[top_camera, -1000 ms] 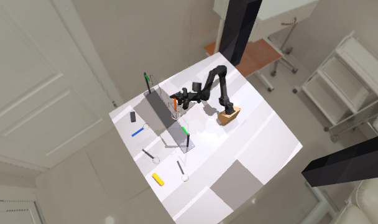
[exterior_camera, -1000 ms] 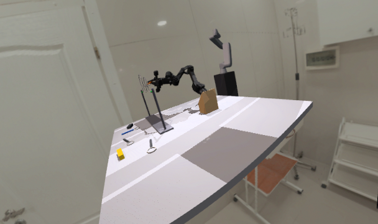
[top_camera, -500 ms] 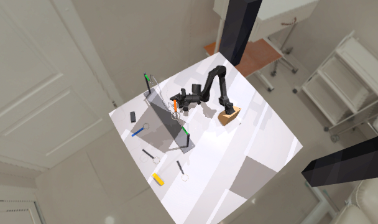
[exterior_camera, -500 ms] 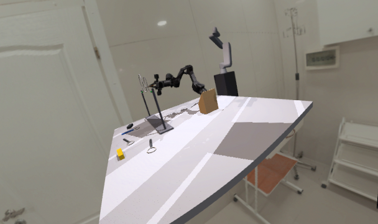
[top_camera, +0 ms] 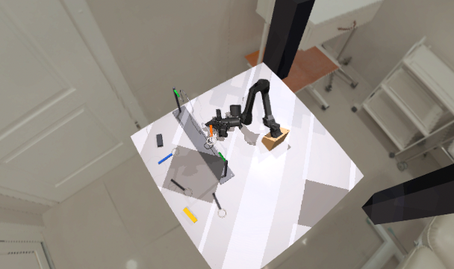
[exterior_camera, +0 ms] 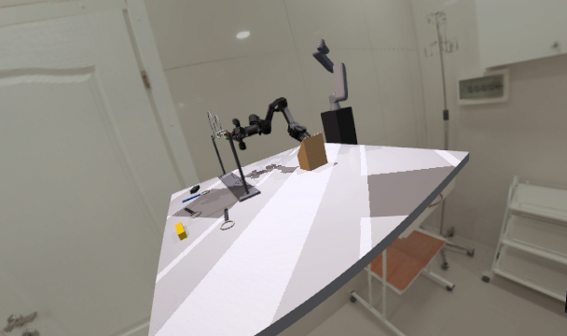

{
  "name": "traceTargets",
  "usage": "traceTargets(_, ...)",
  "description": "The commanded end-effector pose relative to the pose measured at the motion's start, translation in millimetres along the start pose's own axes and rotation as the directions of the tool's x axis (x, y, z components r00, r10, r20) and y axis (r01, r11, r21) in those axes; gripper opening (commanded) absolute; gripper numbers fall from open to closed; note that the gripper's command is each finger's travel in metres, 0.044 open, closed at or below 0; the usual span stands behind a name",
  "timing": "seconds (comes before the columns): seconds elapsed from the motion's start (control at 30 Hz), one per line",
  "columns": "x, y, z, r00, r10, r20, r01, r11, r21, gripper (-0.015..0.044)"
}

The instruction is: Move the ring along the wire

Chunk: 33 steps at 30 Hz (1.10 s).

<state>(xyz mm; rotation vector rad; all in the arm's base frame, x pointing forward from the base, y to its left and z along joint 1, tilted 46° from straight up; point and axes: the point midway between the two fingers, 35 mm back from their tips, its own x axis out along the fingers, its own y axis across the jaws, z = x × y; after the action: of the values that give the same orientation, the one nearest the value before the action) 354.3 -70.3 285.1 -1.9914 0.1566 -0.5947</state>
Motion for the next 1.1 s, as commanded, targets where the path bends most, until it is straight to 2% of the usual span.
traceTargets(0.0, 0.3, 16.4, 0.4, 0.999, 0.045, 0.018, -0.046, 0.995, 0.087, -0.015)
traceTargets(0.5, -8.8, 73.5, 15.5, 0.978, 0.2, 0.064, -0.208, 0.887, 0.413, -0.015)
traceTargets(1.07, -34.7, 121.0, 51.2, 0.929, 0.352, 0.117, -0.33, 0.638, 0.695, -0.015)
